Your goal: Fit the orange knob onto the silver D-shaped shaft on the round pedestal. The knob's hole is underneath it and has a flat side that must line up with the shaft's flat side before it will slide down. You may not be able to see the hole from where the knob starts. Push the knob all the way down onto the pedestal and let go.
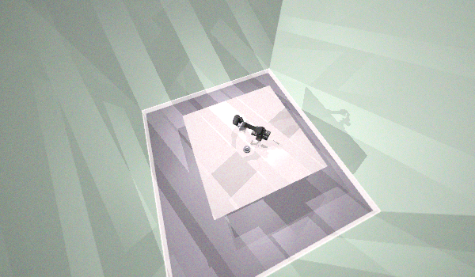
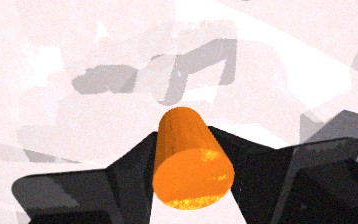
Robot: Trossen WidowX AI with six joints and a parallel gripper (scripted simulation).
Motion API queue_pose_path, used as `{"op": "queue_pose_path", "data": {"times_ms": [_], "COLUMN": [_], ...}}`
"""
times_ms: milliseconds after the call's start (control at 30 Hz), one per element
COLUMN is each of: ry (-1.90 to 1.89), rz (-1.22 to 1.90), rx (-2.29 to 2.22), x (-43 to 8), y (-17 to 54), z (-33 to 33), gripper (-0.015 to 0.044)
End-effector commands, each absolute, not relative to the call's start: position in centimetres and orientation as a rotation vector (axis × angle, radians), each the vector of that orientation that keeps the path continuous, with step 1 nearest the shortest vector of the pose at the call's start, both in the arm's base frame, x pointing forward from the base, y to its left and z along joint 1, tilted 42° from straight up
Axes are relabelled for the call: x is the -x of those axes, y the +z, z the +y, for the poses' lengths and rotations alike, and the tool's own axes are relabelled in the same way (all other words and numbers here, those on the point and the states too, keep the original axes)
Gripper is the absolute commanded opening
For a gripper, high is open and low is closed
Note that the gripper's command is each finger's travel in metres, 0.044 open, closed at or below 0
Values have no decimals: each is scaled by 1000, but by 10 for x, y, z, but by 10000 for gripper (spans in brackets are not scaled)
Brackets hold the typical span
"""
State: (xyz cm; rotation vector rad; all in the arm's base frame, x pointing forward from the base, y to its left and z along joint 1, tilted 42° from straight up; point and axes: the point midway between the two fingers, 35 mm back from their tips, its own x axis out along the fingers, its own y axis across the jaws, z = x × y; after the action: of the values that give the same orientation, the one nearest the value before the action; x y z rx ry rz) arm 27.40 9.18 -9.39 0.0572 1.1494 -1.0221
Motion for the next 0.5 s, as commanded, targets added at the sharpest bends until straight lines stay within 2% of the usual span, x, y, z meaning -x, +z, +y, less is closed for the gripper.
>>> {"op": "queue_pose_path", "data": {"times_ms": [0, 467], "ry": [-1028, -1050], "rz": [1146, 1148], "rx": [-50, -38], "x": [-276, -275], "y": [-109, -142], "z": [79, 53], "gripper": [0, 0]}}
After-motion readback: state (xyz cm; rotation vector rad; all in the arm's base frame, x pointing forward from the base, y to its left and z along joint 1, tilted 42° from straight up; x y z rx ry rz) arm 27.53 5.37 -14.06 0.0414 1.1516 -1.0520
